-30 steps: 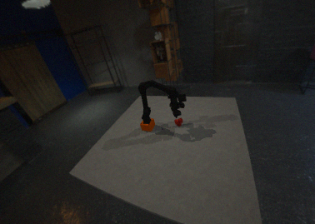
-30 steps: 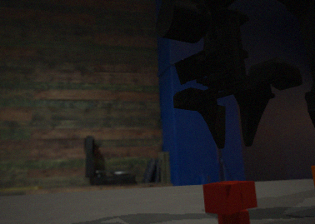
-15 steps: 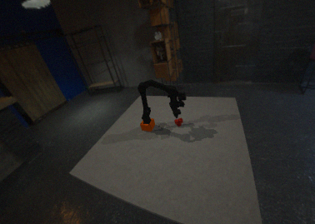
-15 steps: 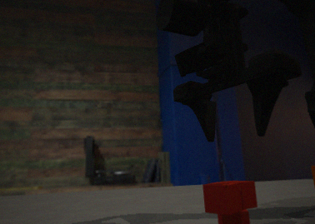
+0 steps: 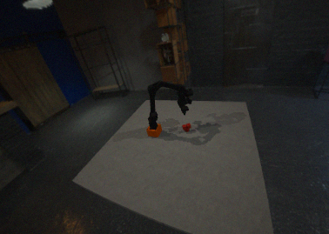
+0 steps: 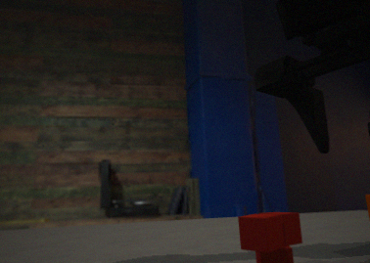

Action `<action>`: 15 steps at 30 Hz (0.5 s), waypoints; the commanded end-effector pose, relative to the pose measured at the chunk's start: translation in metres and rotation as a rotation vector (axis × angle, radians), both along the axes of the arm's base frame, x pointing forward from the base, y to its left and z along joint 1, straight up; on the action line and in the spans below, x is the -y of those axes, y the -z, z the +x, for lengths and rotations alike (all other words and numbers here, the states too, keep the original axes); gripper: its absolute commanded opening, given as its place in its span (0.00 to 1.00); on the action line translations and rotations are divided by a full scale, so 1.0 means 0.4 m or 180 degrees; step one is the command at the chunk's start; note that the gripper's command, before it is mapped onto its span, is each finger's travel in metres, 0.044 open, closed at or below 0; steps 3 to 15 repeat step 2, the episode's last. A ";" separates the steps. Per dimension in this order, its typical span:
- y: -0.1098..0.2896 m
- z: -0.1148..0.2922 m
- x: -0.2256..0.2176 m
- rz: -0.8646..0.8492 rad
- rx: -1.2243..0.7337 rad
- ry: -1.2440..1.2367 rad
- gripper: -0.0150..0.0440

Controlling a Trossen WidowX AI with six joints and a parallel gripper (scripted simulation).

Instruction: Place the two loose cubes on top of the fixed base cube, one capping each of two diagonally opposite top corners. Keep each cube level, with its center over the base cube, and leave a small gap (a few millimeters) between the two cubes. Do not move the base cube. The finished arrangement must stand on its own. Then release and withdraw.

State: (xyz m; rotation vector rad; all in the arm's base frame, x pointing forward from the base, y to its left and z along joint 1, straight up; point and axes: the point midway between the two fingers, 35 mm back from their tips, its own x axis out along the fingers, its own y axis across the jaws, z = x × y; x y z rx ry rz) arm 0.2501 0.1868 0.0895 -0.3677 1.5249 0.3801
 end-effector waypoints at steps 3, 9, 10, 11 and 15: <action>-0.004 -0.002 -0.015 0.0011 0.0006 0.0051 0.93; -0.004 -0.002 -0.015 0.0011 0.0006 0.0051 0.93; -0.004 -0.002 -0.015 0.0011 0.0006 0.0051 0.93; -0.004 -0.002 -0.015 0.0011 0.0006 0.0051 0.93; -0.004 -0.002 -0.015 0.0011 0.0006 0.0051 0.93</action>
